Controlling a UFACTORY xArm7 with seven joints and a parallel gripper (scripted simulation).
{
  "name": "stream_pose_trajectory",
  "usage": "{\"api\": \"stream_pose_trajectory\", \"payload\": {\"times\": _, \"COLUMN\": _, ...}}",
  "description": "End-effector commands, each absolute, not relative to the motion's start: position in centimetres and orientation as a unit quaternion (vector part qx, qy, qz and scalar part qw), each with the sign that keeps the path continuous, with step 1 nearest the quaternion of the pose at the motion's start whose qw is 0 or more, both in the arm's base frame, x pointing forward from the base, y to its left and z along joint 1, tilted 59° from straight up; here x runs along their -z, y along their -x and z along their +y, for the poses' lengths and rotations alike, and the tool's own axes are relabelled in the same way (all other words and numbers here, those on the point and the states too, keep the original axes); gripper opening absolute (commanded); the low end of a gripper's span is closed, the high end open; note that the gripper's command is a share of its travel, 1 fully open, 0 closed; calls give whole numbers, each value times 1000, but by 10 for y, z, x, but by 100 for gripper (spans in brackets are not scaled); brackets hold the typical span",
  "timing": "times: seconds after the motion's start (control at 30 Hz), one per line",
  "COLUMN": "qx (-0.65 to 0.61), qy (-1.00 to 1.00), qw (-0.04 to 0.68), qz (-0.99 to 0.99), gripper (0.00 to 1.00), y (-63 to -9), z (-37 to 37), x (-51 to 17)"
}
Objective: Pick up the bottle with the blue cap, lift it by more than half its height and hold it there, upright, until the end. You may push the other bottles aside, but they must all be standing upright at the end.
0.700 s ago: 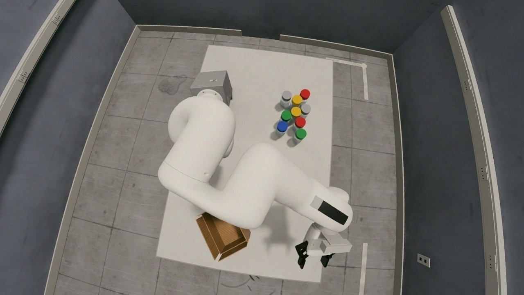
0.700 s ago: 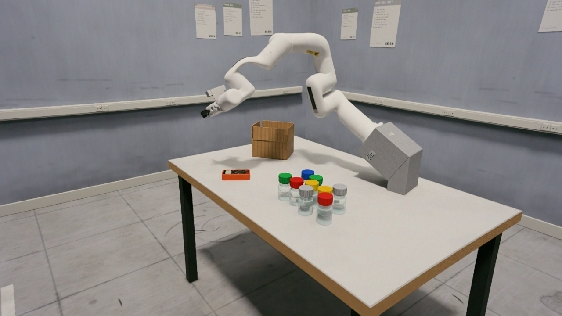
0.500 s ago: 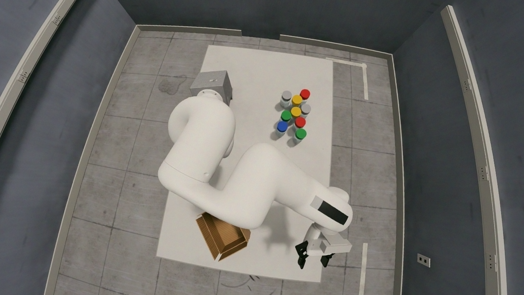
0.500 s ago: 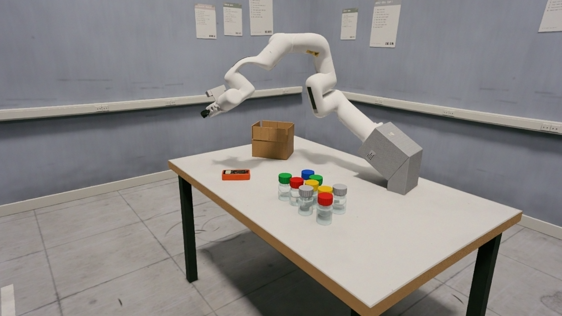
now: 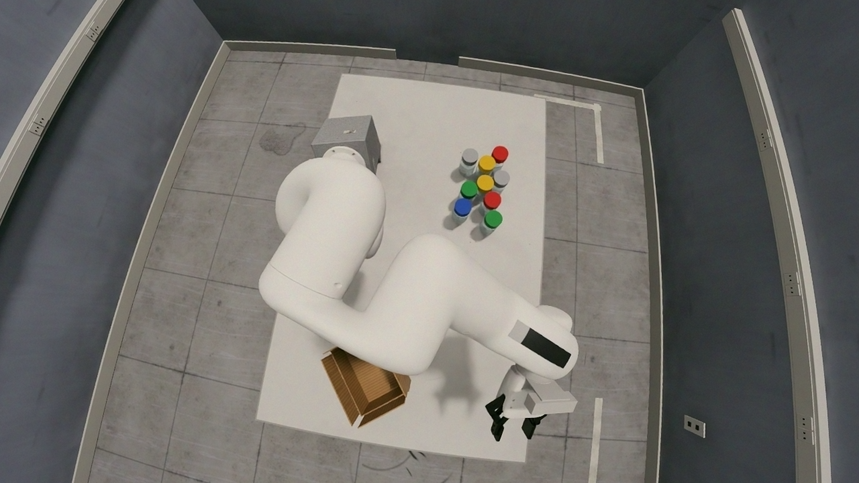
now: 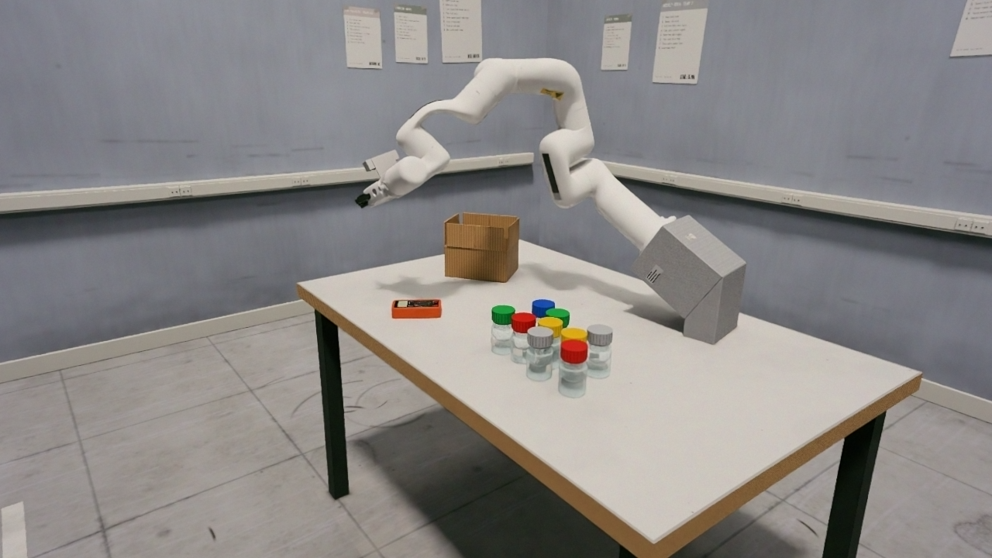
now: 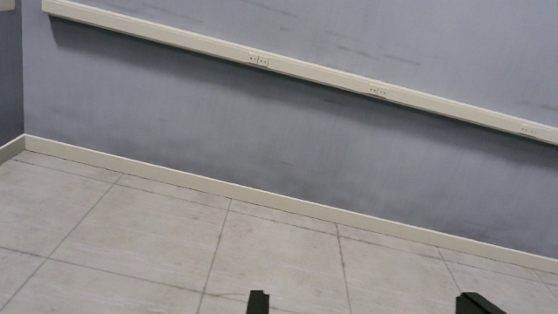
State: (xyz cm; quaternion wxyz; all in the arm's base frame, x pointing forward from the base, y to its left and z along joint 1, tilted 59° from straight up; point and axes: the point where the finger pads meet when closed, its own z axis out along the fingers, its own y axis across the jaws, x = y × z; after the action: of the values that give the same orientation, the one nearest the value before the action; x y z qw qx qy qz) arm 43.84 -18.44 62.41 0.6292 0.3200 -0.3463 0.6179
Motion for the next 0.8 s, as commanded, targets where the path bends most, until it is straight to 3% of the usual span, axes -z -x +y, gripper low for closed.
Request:
{"api": "stream_pose_trajectory", "payload": {"times": 0.0, "qx": -619, "qy": -325, "qw": 625, "qz": -347, "gripper": 79, "y": -442, "z": -180, "x": -620}}
{"api": "stream_pose_trajectory", "payload": {"times": 0.77, "qx": -590, "qy": -443, "qw": 563, "qz": -371, "gripper": 79, "y": -489, "z": -120, "x": -502}}
